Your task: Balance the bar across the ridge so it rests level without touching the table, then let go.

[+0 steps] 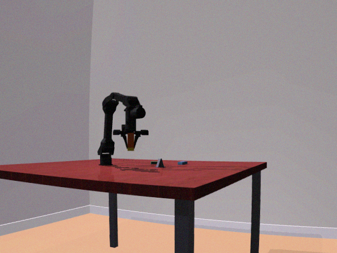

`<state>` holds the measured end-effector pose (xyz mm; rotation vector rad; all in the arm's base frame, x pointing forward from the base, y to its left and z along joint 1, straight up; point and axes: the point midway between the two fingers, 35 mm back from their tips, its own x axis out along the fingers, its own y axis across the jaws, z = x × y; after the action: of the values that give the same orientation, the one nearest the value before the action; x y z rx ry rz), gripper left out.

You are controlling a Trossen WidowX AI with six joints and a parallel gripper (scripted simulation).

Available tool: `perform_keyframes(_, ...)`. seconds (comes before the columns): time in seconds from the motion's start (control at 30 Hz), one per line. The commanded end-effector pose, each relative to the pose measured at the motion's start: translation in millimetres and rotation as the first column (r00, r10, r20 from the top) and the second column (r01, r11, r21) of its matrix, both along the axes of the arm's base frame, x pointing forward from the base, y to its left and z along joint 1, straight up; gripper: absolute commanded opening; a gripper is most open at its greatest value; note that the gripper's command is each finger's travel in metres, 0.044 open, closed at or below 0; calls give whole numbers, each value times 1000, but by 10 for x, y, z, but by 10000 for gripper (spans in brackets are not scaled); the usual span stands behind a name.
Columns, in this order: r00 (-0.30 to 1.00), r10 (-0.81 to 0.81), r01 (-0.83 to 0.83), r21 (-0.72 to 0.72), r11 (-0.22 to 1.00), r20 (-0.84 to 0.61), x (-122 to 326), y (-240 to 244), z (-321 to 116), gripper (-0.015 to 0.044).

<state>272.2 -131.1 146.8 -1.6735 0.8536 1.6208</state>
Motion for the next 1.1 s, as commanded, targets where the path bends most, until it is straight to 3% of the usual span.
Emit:
perform_keyframes(0.0,996,-89,89,5,996,4,99,117,17,0)
perform_keyframes(0.5,905,-425,425,21,905,7,412,546,40,0)
perform_keyframes(1.07,688,-726,725,38,687,0,718,1084,62,0)
